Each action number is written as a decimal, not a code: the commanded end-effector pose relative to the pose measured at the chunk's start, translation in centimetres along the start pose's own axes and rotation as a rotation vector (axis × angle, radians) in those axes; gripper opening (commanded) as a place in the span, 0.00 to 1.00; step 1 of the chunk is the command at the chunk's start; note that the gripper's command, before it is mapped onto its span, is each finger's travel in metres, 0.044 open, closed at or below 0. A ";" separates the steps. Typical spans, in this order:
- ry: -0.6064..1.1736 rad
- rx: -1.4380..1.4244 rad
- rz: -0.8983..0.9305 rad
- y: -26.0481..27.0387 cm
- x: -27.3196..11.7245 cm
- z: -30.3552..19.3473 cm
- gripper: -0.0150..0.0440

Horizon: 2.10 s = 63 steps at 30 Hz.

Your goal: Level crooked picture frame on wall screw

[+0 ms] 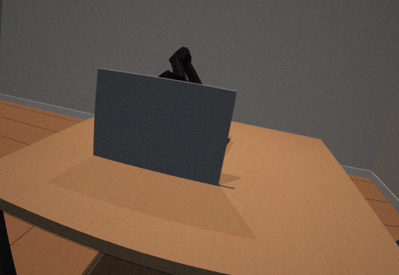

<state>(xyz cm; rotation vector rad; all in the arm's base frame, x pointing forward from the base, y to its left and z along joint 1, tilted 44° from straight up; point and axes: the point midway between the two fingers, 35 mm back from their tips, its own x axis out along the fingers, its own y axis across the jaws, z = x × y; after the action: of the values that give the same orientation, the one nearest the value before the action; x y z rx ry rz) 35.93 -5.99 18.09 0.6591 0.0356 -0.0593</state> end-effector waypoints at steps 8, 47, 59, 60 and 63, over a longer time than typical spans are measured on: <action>-0.002 0.006 -0.002 0.0 0.6 0.1 0.69; -0.004 0.006 -0.001 0.0 4.0 0.1 0.69; -0.004 0.006 -0.001 0.0 4.0 0.1 0.38; -0.004 0.006 -0.001 0.0 4.0 0.1 0.37; -0.004 0.006 -0.001 0.0 4.0 0.1 0.34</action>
<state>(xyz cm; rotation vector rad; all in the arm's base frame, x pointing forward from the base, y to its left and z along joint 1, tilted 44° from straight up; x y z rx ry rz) 39.92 -6.20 17.93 0.6593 0.0325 -0.0602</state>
